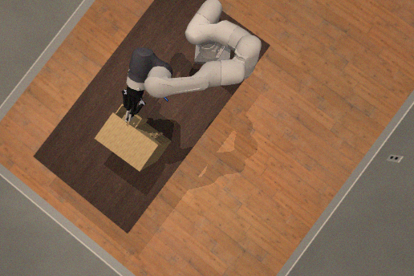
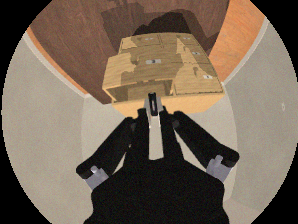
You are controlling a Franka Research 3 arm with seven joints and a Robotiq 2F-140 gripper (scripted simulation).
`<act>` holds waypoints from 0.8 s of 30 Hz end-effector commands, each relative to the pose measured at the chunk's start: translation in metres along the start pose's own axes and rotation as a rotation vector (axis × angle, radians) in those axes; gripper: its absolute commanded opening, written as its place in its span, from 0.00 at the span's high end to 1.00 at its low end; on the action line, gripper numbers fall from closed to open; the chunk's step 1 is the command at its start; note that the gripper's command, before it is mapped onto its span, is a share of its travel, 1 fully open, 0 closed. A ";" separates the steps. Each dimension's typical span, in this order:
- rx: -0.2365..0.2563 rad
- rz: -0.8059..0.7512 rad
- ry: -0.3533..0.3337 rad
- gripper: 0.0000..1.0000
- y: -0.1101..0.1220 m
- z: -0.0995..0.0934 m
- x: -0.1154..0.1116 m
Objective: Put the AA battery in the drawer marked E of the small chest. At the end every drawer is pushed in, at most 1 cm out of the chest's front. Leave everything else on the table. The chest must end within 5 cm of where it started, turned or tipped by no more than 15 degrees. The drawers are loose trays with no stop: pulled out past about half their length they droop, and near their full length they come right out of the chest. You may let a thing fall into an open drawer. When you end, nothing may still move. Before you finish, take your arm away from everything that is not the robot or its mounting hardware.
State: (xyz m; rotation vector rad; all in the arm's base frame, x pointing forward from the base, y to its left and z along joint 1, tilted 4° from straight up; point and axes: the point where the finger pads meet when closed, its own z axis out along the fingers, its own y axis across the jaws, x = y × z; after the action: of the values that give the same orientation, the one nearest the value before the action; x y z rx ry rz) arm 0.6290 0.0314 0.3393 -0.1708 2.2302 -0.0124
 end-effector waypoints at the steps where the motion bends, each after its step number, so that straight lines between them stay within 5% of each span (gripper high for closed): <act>1: -0.002 0.009 -0.004 0.94 0.000 0.001 -0.002; 19: -0.002 0.009 -0.004 0.83 0.000 0.001 -0.002; 20: -0.002 0.009 -0.004 0.00 0.000 0.001 -0.002; 24: -0.002 0.009 -0.004 0.00 0.000 0.001 -0.002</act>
State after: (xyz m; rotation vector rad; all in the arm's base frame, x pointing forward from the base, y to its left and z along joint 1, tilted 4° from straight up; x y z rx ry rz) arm 0.6290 0.0314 0.3393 -0.1703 2.2300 -0.0122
